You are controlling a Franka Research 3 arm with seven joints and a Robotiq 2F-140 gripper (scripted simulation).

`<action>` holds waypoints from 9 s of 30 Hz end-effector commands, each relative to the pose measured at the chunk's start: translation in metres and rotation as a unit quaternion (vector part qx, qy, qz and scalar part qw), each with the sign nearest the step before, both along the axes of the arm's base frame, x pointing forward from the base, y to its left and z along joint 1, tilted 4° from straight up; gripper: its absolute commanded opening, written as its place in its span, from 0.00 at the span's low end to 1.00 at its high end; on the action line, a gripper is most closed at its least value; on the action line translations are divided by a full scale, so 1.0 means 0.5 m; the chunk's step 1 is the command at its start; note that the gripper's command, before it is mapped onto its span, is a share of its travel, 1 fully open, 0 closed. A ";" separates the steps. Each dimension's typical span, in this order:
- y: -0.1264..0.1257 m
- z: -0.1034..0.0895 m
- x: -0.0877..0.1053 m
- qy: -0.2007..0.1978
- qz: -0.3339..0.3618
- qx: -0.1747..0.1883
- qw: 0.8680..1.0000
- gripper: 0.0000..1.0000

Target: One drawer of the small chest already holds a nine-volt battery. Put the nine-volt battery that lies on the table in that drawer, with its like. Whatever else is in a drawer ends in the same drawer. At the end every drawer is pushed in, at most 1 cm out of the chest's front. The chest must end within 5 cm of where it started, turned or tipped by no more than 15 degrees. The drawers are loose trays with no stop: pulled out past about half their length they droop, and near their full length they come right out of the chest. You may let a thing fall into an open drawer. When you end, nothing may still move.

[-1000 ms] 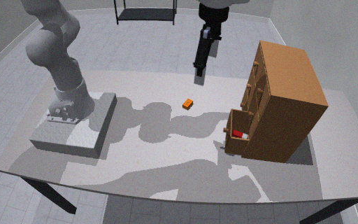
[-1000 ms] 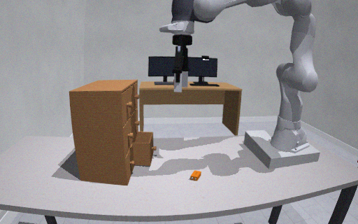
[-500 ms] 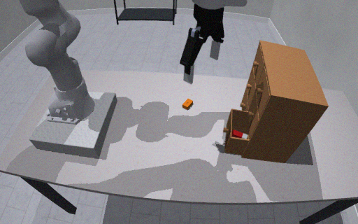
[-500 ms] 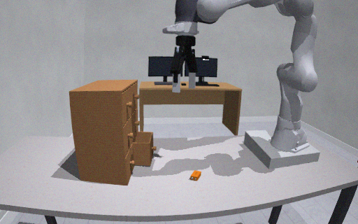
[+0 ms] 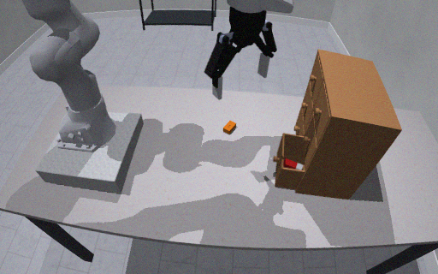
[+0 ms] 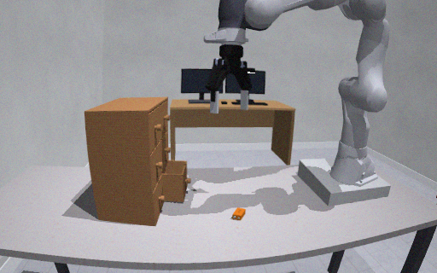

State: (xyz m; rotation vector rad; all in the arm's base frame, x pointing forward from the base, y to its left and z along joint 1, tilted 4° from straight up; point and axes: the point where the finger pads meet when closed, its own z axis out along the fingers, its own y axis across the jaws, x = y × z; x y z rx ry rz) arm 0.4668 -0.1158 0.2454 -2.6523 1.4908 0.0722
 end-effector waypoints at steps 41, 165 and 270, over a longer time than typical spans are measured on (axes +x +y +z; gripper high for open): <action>0.019 -0.028 -0.083 0.048 -0.486 -0.001 0.873 1.00; -0.011 -0.302 -0.025 -0.154 -0.885 0.300 0.323 1.00; -0.043 -0.471 0.103 -0.180 -0.863 0.331 0.335 0.00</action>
